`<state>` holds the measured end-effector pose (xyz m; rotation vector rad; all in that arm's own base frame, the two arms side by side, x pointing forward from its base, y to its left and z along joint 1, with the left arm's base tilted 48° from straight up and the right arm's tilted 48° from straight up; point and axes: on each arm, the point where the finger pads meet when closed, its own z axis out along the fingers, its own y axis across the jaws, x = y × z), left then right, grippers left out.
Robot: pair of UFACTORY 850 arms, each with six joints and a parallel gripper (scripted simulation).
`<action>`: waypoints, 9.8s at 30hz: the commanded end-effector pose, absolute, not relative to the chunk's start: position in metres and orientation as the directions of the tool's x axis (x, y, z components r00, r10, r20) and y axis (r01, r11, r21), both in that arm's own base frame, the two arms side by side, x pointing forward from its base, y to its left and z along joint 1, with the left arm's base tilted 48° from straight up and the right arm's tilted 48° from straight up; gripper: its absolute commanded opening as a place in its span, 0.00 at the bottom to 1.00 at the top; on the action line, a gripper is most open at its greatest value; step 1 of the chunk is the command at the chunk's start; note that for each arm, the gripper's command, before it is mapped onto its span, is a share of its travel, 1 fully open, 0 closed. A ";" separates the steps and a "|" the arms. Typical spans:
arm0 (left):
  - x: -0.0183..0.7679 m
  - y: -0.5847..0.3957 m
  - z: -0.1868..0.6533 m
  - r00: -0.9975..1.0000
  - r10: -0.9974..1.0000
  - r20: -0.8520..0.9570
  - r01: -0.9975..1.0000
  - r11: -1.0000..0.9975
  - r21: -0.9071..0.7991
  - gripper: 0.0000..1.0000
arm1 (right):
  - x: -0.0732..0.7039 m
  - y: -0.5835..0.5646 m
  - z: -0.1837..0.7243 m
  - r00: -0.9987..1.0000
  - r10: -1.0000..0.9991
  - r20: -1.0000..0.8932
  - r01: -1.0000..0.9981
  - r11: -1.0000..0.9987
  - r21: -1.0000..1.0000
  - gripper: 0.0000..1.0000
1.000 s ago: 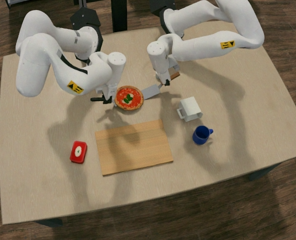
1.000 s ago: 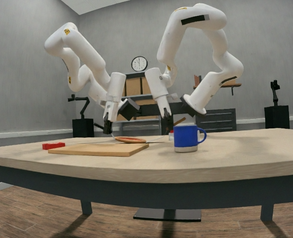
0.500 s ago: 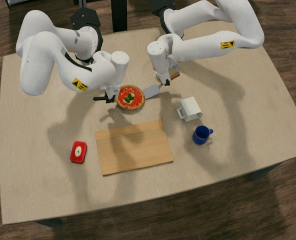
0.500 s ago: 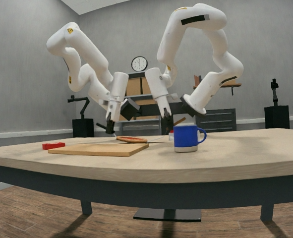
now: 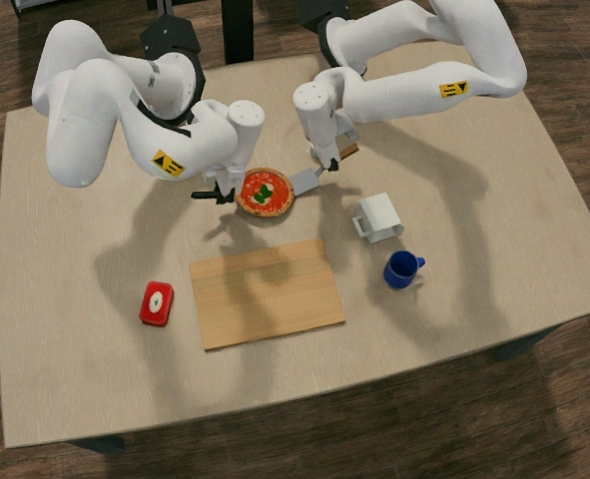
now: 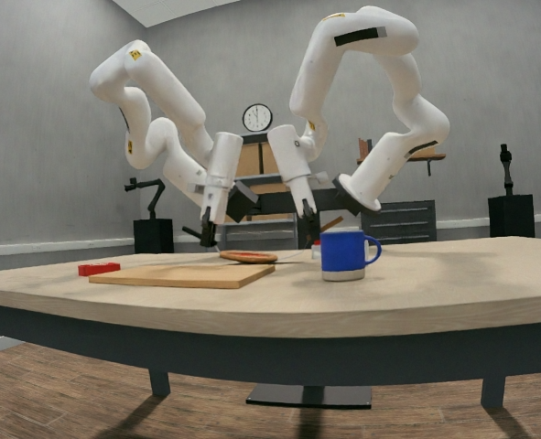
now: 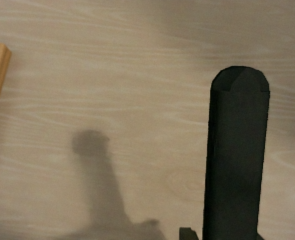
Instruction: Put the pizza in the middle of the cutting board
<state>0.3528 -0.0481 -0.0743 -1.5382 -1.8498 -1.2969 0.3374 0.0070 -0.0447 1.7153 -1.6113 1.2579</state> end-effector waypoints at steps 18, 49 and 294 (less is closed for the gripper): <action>0.347 -0.055 -0.061 -0.292 0.601 0.744 0.919 -0.040 0.393 0.08 | 0.333 0.018 -0.034 -0.089 -0.574 0.814 -0.948 -0.201 -0.246 0.08; 0.336 -0.069 -0.037 -0.254 0.703 0.664 0.919 -0.040 0.393 0.08 | 0.323 0.032 -0.009 -0.049 -0.671 0.740 -0.948 -0.201 -0.246 0.08; 0.619 -0.121 0.001 -0.310 0.544 0.780 0.918 -0.040 0.394 0.08 | 0.603 -0.039 0.096 -0.029 -0.719 0.694 -0.948 -0.201 -0.248 0.08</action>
